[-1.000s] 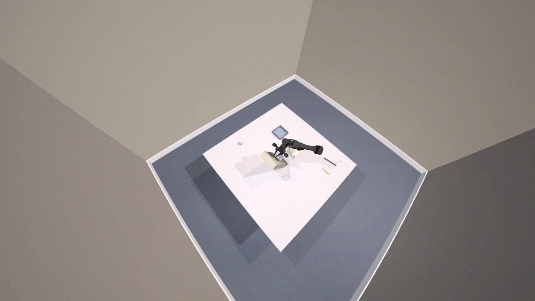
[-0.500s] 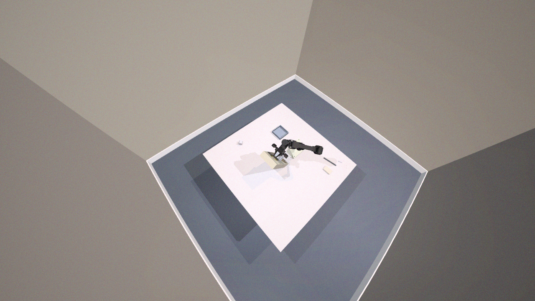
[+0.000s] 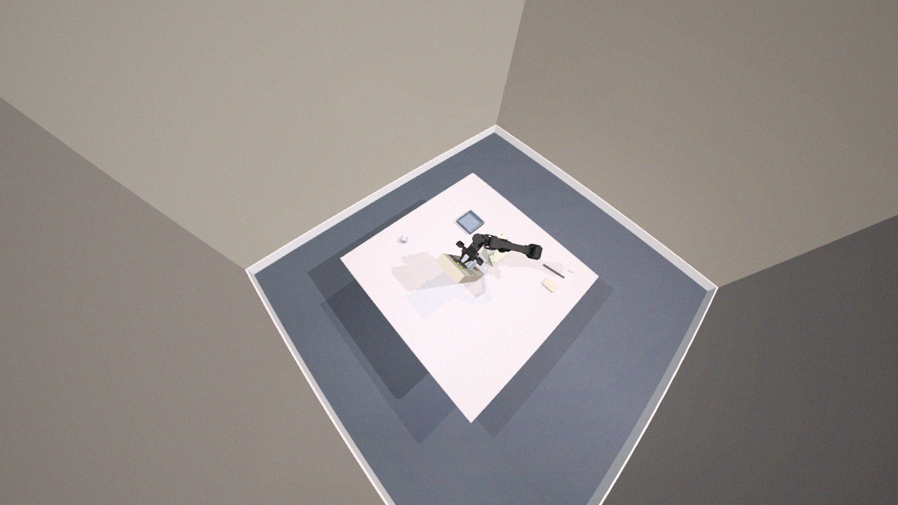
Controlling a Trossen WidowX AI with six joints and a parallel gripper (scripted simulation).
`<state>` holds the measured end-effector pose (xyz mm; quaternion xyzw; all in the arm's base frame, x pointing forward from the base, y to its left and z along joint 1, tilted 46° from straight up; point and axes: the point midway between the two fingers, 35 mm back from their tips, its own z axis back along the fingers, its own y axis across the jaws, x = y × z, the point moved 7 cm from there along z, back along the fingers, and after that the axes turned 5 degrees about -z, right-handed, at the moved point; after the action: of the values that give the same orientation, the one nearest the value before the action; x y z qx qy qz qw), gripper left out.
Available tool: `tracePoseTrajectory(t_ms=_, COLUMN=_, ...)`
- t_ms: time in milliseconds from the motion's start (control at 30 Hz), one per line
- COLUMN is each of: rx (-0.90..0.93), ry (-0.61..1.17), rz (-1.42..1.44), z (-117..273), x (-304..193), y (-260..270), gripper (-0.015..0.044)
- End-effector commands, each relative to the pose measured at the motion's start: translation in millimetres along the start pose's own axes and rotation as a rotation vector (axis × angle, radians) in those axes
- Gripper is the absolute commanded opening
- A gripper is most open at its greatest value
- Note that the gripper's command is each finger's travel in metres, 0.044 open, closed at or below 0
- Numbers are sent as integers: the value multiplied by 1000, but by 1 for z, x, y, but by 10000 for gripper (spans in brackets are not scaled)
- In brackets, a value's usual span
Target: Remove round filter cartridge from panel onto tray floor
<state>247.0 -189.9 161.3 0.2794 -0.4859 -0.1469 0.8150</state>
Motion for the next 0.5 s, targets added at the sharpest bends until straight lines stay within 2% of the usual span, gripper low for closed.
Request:
tracePoseTrajectory(t_ms=0, rx=-4, ry=1, rz=-6, z=0, x=1, y=0, gripper=91)
tracePoseTrajectory(t_ms=467, rx=-4, ry=1, rz=-6, z=-3, x=1, y=0, gripper=91)
